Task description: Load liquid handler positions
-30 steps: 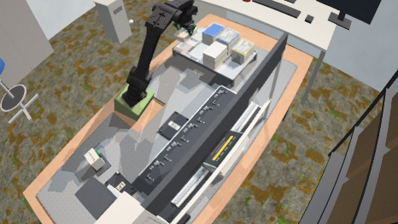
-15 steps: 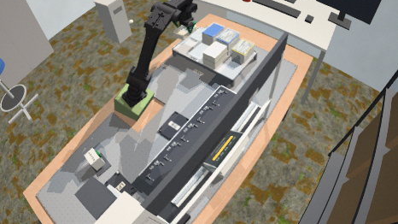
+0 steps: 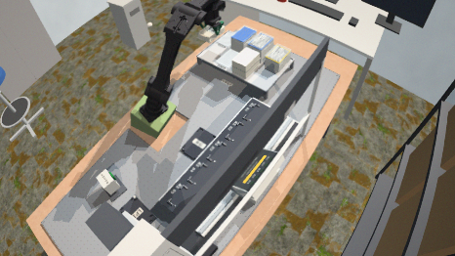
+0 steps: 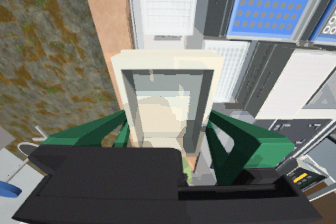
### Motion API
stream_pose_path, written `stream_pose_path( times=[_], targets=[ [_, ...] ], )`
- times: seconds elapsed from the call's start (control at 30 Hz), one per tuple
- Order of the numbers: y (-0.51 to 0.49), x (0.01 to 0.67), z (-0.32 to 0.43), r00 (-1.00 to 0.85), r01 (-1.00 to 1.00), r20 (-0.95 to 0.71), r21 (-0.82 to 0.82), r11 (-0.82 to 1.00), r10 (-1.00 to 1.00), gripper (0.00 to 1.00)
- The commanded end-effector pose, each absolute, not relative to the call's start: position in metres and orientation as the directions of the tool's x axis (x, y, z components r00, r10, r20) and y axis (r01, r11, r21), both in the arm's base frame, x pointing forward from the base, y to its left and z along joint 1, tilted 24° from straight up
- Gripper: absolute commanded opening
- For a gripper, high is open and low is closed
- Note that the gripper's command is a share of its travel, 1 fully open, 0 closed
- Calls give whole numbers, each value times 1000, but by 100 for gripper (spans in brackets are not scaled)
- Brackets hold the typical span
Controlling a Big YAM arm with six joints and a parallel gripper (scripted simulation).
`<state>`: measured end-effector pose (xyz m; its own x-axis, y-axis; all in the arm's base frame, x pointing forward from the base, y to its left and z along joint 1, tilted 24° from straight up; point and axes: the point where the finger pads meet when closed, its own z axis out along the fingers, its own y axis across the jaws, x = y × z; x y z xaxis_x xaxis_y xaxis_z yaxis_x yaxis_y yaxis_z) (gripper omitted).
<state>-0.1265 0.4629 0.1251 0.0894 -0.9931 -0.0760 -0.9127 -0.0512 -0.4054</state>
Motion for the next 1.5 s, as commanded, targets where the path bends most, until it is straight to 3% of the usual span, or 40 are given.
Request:
stream_pose_path(
  times=[0.0,1.47],
  targets=[
    [478,-145,165,86,-927,-160,-373,-21,-983,0],
    [403,-131,143,81,-923,-129,-384,-25,-988,0]
  ],
)
